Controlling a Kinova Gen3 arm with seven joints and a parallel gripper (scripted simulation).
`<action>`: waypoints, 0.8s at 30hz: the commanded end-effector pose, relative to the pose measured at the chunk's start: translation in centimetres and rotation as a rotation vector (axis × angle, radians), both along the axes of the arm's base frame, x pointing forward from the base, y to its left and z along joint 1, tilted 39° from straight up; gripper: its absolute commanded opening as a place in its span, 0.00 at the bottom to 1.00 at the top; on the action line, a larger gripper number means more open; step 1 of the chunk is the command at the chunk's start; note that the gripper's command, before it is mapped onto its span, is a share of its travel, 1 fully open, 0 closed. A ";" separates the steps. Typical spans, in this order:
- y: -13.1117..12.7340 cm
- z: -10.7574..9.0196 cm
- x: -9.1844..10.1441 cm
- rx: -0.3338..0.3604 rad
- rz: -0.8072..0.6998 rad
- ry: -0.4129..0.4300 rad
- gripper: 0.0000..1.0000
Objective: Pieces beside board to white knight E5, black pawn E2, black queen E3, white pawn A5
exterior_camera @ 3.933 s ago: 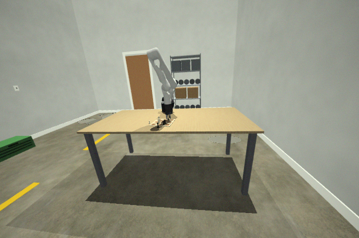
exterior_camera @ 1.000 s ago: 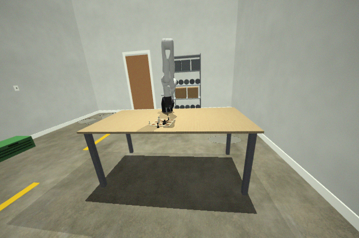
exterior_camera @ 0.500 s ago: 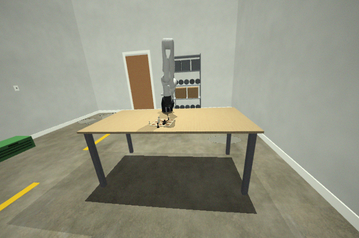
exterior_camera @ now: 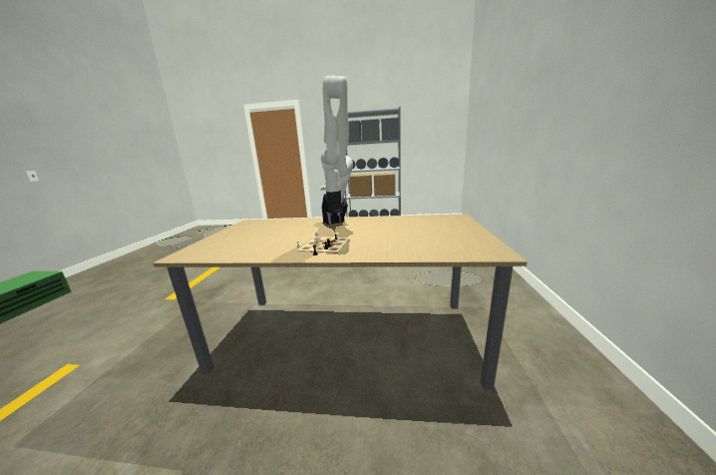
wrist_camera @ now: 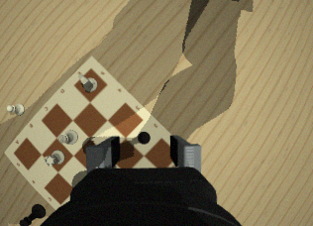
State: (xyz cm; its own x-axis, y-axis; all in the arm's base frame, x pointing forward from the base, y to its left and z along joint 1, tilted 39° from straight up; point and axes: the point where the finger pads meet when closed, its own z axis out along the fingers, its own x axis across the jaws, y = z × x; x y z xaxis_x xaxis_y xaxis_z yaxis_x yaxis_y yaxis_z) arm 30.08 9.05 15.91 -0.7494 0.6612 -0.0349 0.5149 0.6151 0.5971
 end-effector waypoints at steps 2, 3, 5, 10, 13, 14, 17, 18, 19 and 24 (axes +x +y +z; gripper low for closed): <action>0.0 -0.1 -0.1 0.006 -0.017 -0.041 1.00; 0.0 -0.1 -0.1 0.006 -0.017 -0.041 1.00; 0.0 -0.1 -0.1 0.006 -0.017 -0.041 1.00; 0.0 -0.1 -0.1 0.006 -0.017 -0.041 1.00; 0.0 -0.1 -0.1 0.006 -0.017 -0.041 1.00; 0.0 -0.1 -0.1 0.006 -0.017 -0.041 1.00; 0.0 -0.1 -0.1 0.006 -0.017 -0.041 1.00; 0.0 0.0 0.0 0.006 -0.018 -0.041 1.00; 0.0 0.0 0.0 0.007 -0.020 -0.040 1.00; -0.1 0.0 0.2 0.015 -0.040 -0.032 1.00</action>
